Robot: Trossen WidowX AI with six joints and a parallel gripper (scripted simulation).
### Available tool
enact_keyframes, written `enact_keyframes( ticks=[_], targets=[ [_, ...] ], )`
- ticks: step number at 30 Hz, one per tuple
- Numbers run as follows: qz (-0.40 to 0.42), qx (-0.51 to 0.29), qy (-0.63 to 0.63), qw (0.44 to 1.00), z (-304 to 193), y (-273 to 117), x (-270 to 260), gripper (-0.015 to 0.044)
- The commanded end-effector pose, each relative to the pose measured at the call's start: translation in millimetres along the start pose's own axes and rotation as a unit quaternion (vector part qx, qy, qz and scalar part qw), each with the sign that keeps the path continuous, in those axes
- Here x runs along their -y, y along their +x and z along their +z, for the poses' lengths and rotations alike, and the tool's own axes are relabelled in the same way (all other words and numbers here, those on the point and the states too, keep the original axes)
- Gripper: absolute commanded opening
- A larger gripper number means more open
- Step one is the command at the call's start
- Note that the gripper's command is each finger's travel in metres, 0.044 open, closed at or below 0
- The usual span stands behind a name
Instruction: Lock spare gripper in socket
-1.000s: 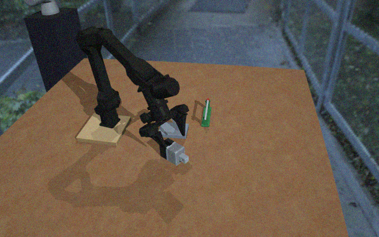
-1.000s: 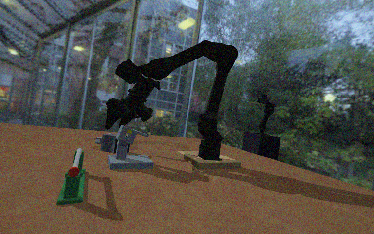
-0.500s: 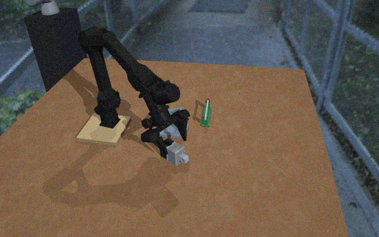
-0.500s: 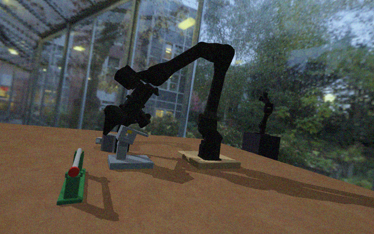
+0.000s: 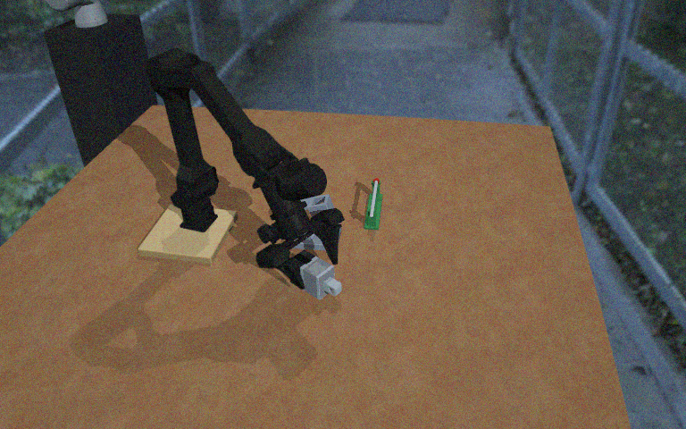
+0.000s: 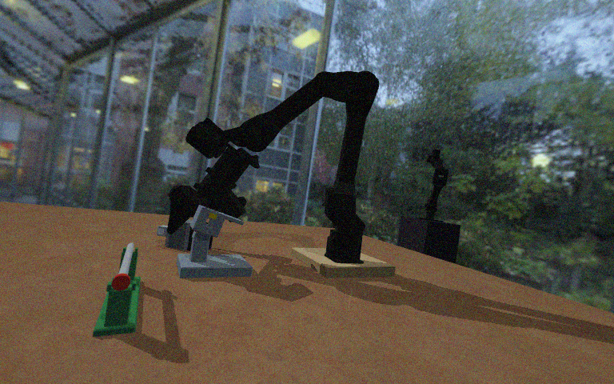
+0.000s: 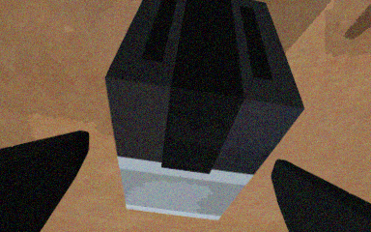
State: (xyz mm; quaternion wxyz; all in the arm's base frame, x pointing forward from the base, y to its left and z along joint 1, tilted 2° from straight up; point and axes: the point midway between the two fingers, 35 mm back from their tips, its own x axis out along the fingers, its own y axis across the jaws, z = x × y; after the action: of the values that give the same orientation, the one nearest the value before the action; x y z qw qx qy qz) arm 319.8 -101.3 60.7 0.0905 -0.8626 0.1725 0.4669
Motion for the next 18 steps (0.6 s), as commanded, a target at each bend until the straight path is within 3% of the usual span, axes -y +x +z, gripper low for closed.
enact_keyframes(
  ticks=[1, 12, 18],
  targets=[
    [0.001, 0.002, -0.001, 1.0, 5.0, 5.5, -0.5, 0.044],
    [0.001, 0.002, -0.001, 1.0, 13.2, 15.9, -0.7, 0.044],
    [0.001, 0.002, -0.001, 1.0, 13.2, 15.9, -0.7, 0.0282]
  ],
)
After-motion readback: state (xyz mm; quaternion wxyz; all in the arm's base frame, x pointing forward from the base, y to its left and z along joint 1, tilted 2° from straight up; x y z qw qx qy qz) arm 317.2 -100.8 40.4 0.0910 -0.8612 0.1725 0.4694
